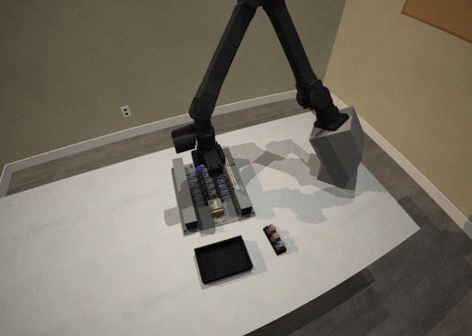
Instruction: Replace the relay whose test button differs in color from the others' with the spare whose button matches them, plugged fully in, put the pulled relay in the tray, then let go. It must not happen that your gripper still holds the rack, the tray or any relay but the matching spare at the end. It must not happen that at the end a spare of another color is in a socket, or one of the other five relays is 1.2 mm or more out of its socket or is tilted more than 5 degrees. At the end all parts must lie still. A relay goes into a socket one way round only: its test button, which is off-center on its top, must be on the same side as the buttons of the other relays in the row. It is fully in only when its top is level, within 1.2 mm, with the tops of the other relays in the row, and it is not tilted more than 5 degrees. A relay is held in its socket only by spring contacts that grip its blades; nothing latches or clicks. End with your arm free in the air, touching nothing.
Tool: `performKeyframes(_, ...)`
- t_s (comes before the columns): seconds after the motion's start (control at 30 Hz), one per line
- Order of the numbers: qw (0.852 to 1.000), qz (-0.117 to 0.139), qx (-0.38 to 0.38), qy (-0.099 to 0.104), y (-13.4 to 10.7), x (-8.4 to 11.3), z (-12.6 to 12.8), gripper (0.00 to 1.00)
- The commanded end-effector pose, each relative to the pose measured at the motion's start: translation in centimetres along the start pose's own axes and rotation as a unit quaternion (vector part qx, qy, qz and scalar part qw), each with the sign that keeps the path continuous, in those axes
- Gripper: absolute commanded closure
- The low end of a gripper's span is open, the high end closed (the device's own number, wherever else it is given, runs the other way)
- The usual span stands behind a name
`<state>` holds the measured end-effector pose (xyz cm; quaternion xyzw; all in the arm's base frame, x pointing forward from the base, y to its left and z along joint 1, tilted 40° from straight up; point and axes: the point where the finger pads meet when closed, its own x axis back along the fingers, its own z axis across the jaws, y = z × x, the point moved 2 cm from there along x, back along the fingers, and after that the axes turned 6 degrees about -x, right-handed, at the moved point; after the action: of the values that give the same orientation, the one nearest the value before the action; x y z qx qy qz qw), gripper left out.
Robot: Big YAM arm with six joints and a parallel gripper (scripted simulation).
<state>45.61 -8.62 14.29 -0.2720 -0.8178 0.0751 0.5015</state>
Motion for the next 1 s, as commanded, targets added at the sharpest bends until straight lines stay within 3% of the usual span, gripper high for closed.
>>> performKeyframes(0.0, 1.000, -0.003, -0.022, -0.021, -0.5, 0.8, -1.3, 0.41)
performKeyframes(0.97, 0.999, -0.009, -0.020, -0.035, -0.2, 1.9, -2.2, 0.41)
